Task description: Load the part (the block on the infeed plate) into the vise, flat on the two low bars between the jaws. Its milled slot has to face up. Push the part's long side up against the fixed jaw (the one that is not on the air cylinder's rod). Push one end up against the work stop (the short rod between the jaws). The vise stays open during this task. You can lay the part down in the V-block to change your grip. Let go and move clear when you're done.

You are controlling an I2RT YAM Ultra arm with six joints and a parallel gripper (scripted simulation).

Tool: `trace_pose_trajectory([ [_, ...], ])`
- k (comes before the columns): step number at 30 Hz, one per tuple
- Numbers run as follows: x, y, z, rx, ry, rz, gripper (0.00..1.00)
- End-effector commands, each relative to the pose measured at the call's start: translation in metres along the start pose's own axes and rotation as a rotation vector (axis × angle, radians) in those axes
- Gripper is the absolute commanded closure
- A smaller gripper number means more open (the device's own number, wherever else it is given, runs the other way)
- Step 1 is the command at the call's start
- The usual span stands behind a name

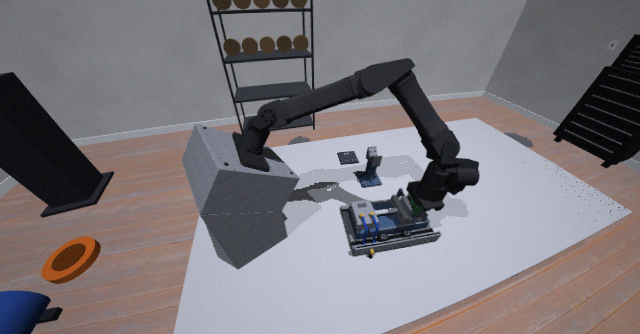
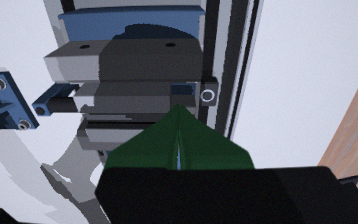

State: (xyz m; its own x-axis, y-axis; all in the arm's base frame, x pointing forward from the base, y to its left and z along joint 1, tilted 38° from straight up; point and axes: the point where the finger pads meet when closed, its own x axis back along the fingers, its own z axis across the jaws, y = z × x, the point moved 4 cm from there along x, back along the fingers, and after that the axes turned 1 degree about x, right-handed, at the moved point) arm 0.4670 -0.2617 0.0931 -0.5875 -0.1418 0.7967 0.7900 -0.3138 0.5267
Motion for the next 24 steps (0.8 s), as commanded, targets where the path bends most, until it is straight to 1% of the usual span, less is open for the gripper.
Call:
trace_pose_trajectory([
  [1,0.01,0.006,-0.016,-0.004,-0.004,-0.021,1.0],
  [8,0.01,0.006,-0.029,-0.005,-0.005,-0.021,1.0],
  [10,0.01,0.006,-0.029,-0.005,-0.005,-0.021,1.0],
  [11,0.014,0.009,-0.029,0.0,-0.007,-0.029,1.0],
  [13,0.01,0.006,-0.032,-0.004,-0.005,-0.023,1.0],
  [24,0.014,0.009,-0.033,0.001,-0.009,-0.03,1.0],
])
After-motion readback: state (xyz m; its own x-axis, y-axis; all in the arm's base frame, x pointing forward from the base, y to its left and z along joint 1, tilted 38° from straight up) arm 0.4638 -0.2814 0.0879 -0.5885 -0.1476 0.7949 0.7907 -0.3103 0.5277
